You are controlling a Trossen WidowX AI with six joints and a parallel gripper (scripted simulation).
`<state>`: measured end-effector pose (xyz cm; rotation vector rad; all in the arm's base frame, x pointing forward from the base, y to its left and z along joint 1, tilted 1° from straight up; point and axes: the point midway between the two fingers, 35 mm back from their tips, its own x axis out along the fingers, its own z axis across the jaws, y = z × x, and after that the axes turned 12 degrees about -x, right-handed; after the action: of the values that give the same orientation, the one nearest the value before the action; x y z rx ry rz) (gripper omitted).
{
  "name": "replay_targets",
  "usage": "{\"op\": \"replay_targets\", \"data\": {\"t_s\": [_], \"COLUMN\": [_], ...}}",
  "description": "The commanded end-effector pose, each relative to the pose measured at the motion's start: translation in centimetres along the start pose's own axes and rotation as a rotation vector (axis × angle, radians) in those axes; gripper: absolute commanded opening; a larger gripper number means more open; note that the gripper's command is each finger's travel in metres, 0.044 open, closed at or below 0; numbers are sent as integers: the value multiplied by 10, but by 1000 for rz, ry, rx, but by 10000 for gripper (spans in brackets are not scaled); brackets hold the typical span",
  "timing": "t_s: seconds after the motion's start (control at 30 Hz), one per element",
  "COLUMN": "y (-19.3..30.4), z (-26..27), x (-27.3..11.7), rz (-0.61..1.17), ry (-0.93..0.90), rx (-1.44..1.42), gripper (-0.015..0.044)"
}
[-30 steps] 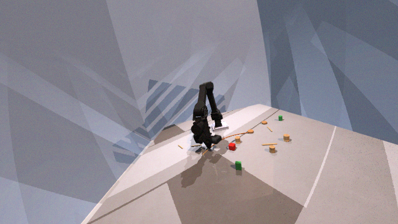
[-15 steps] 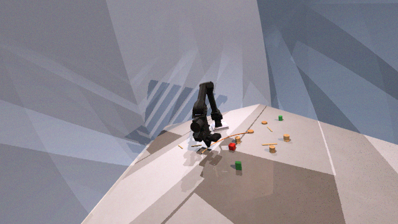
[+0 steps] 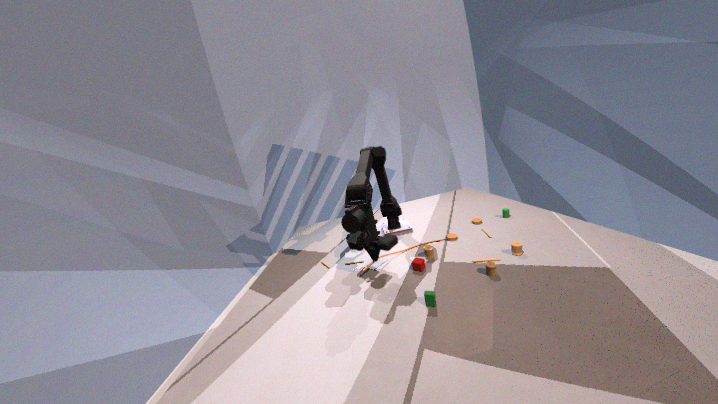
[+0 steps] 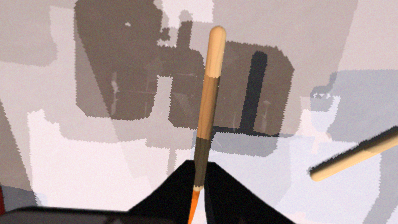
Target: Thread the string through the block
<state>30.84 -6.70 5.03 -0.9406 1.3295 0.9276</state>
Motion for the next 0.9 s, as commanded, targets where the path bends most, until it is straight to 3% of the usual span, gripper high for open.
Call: {"op": "replay_targets", "data": {"t_s": [0.0,0.87], "y": [0,5], "z": [0,5], "x": [-7,-32], "rz": [1,-29], "ry": [0,13], "rx": [-2,-1], "gripper": [0,0]}}
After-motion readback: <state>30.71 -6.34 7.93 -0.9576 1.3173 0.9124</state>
